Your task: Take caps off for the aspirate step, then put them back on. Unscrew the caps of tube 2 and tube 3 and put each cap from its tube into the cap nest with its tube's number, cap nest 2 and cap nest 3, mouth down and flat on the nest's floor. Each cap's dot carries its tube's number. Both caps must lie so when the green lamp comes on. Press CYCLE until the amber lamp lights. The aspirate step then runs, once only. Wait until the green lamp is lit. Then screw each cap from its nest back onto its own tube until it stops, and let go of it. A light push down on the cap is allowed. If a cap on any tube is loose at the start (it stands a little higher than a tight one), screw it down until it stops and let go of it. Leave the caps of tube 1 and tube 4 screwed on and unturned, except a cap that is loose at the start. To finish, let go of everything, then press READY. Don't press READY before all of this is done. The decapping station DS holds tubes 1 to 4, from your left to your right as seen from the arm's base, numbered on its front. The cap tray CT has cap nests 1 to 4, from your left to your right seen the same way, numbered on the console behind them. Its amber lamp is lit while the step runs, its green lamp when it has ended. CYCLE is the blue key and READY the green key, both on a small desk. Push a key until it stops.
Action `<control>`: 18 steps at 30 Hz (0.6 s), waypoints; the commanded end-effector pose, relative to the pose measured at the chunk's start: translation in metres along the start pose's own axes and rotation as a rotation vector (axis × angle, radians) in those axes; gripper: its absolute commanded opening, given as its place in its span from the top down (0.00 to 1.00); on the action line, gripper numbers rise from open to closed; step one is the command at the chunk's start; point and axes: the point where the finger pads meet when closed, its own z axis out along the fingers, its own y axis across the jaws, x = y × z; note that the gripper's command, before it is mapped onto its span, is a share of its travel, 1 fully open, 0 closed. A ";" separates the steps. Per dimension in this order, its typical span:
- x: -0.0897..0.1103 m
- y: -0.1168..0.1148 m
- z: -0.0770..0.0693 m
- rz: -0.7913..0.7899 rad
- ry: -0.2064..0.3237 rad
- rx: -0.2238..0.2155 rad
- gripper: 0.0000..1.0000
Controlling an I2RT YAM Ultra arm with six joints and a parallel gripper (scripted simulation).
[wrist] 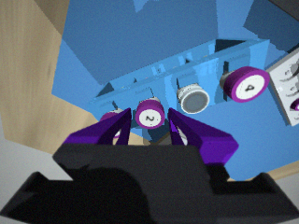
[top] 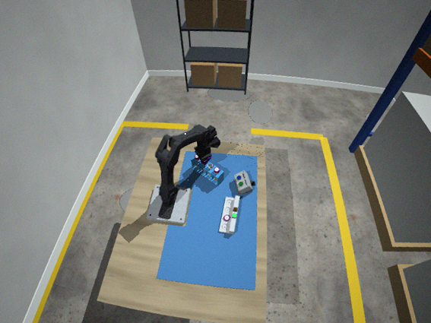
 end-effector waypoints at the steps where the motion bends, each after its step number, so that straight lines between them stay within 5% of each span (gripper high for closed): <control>1: -0.003 0.001 -0.003 0.004 -0.017 -0.007 0.51; 18: -0.002 0.002 -0.004 -0.556 -0.019 -0.002 0.51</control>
